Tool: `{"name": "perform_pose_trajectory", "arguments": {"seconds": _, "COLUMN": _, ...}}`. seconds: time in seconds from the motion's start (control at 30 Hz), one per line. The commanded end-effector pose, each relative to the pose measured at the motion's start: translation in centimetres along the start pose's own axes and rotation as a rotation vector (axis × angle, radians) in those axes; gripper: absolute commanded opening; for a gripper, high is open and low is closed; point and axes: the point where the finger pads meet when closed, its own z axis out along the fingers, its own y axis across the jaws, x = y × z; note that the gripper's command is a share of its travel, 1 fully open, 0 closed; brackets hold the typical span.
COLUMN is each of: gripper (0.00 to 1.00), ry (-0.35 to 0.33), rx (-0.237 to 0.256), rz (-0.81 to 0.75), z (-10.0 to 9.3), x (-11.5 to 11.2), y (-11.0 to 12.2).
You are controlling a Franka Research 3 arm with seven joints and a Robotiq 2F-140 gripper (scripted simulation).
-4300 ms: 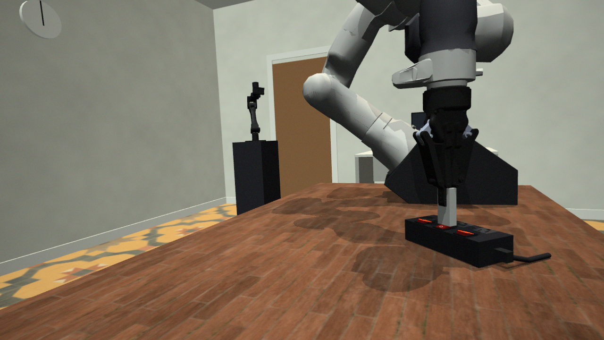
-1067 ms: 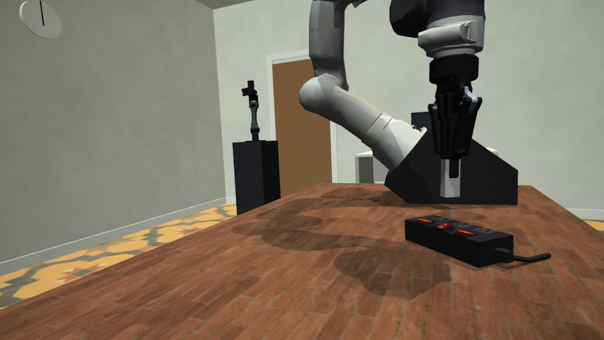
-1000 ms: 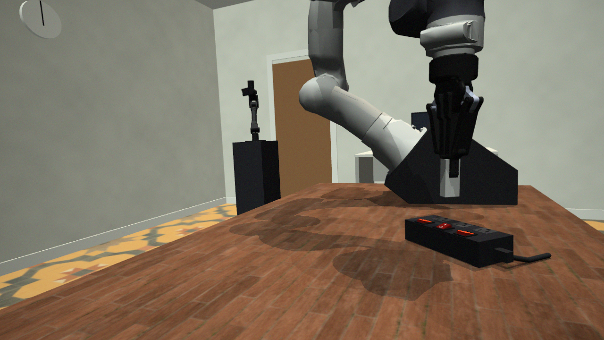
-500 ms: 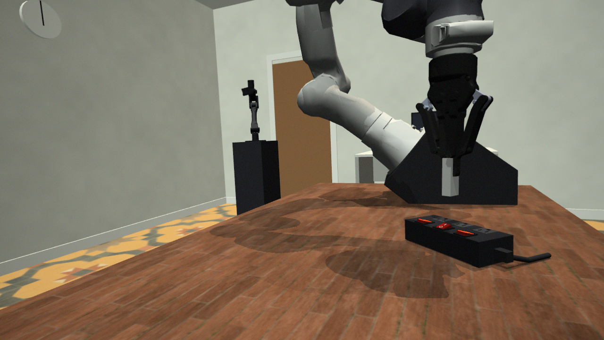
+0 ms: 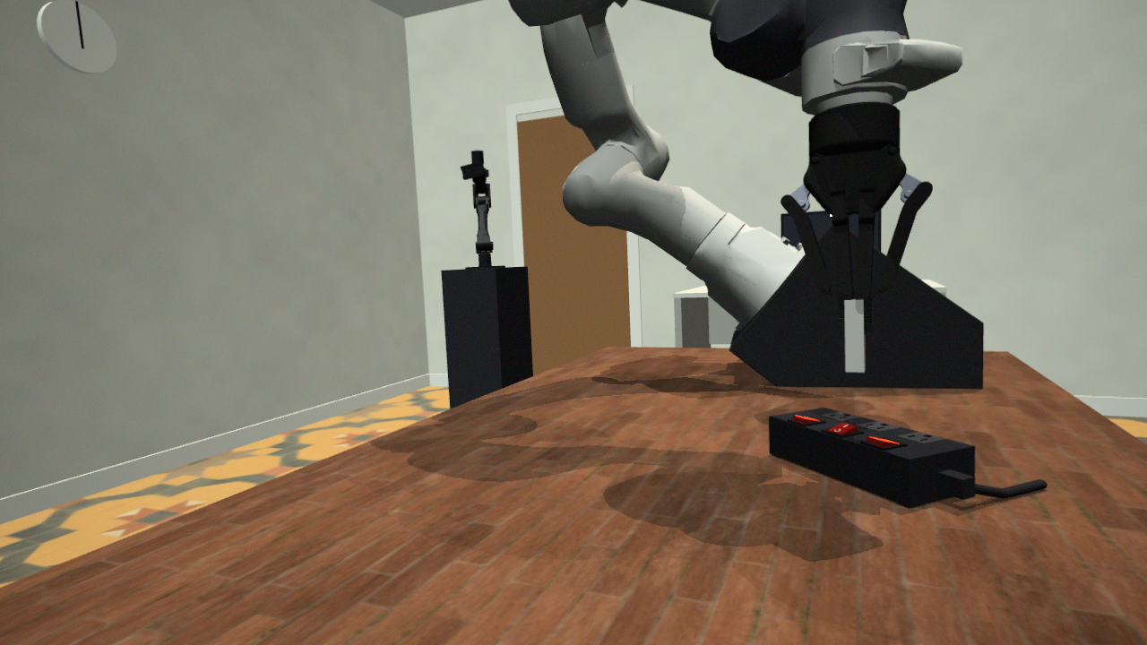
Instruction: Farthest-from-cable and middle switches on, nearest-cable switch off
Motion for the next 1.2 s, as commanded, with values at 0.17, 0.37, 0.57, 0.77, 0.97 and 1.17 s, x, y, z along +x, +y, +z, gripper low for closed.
{"name": "perform_pose_trajectory", "arguments": {"seconds": 0.17, "gripper": 0.00, "ry": 0.005, "rx": 0.016, "rz": -0.416, "z": 0.01, "x": 0.18, "y": 0.22}}
{"name": "perform_pose_trajectory", "arguments": {"seconds": 0.37, "gripper": 0.00, "ry": 0.016, "rx": 0.028, "rz": -0.594, "z": 0.01, "x": 0.18, "y": 0.22}}
{"name": "perform_pose_trajectory", "arguments": {"seconds": 0.57, "gripper": 0.00, "ry": 0.027, "rx": 0.038, "rz": -0.765, "z": 0.01, "x": 0.18, "y": 0.22}}
{"name": "perform_pose_trajectory", "arguments": {"seconds": 0.77, "gripper": 0.00, "ry": 0.036, "rx": 0.044, "rz": -0.922, "z": 0.01, "x": 0.18, "y": 0.22}}
{"name": "perform_pose_trajectory", "arguments": {"seconds": 0.97, "gripper": 0.00, "ry": 0.044, "rx": 0.050, "rz": -1.086, "z": 0.10, "x": 0.18, "y": 0.22}}
{"name": "perform_pose_trajectory", "arguments": {"seconds": 1.17, "gripper": 0.00, "ry": 0.049, "rx": 0.054, "rz": -1.246, "z": 0.41, "x": 0.16, "y": 0.22}}
